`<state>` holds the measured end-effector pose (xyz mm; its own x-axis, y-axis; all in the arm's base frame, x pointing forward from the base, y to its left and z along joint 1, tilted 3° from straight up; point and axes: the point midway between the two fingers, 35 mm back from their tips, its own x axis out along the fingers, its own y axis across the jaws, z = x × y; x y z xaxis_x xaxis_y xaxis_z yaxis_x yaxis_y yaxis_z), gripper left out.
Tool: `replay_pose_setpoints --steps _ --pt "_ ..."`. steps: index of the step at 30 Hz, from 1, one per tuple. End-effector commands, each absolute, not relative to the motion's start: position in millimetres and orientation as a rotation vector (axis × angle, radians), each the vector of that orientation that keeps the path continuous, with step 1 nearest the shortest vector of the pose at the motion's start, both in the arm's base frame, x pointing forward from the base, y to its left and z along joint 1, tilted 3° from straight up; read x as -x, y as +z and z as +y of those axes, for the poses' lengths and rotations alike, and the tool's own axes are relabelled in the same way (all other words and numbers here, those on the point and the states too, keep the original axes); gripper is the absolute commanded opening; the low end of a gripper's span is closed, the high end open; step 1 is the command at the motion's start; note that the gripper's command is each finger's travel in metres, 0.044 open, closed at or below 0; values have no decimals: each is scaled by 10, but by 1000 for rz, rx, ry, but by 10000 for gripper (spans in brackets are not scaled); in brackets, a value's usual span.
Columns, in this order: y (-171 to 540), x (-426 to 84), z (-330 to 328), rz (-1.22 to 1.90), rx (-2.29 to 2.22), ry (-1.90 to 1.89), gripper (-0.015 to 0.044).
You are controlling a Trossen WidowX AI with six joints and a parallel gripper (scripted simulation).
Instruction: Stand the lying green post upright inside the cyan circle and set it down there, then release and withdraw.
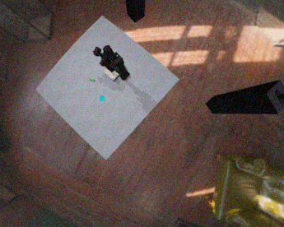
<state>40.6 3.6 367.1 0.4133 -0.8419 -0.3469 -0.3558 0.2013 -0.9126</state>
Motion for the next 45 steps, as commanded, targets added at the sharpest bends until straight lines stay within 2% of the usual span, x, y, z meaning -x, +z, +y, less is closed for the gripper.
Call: replay_pose_setpoints --steps 1,6,7,15,23,36,41,45 --pt "3673 -407 18 1160 1379 -477 374" --pt "3666 -509 -447 1049 1077 -438 242" --pt "3650 -551 -549 1031 1006 -428 233" --pt "3333 -1088 -1222 987 459 -351 233" --pt "2739 -1810 -1502 1084 -14 -334 233" --pt "1564 -2693 -1200 1355 -505 -505 233" --pt "1044 -2879 -913 1462 -621 -651 233" --pt "959 -2898 -860 1478 -635 -679 233"
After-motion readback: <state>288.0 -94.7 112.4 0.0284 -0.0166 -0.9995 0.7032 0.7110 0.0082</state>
